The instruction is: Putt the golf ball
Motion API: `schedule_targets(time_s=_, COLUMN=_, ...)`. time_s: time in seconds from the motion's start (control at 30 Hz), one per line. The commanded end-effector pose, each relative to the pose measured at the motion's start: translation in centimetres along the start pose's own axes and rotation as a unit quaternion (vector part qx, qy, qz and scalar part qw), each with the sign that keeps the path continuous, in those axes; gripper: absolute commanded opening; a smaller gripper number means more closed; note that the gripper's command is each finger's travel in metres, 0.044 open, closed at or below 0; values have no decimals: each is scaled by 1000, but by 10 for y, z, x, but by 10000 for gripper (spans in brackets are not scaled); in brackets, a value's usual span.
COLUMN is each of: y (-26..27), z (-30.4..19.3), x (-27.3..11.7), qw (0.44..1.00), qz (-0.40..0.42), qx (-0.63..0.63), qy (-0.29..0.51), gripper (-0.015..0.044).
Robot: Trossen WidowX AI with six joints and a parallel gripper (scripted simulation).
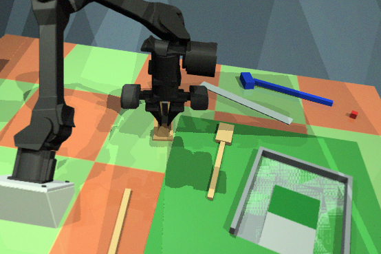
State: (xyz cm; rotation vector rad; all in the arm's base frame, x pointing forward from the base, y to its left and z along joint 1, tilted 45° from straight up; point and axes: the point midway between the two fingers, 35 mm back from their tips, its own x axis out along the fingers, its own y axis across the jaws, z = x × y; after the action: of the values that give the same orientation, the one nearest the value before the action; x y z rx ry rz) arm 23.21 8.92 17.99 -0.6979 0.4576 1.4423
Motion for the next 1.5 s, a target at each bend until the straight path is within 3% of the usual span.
schedule_targets(time_s=0.0, y=-3, z=2, x=-20, qw=1000, qz=-20, qx=-1, qy=3, gripper=0)
schedule_targets(time_s=0.37, y=3, z=7, x=-77, qw=998, qz=-62, qx=5, qy=24, gripper=0)
schedule_targets(time_s=0.5, y=-1, z=2, x=-73, qw=998, qz=-59, qx=18, qy=24, gripper=0)
schedule_targets(time_s=1.07, y=-32, z=-91, x=-89, qw=965, qz=-59, qx=253, qy=44, gripper=0)
schedule_targets(time_s=1.47, y=-37, z=-160, x=-99, qw=901, qz=-56, qx=428, qy=49, gripper=0)
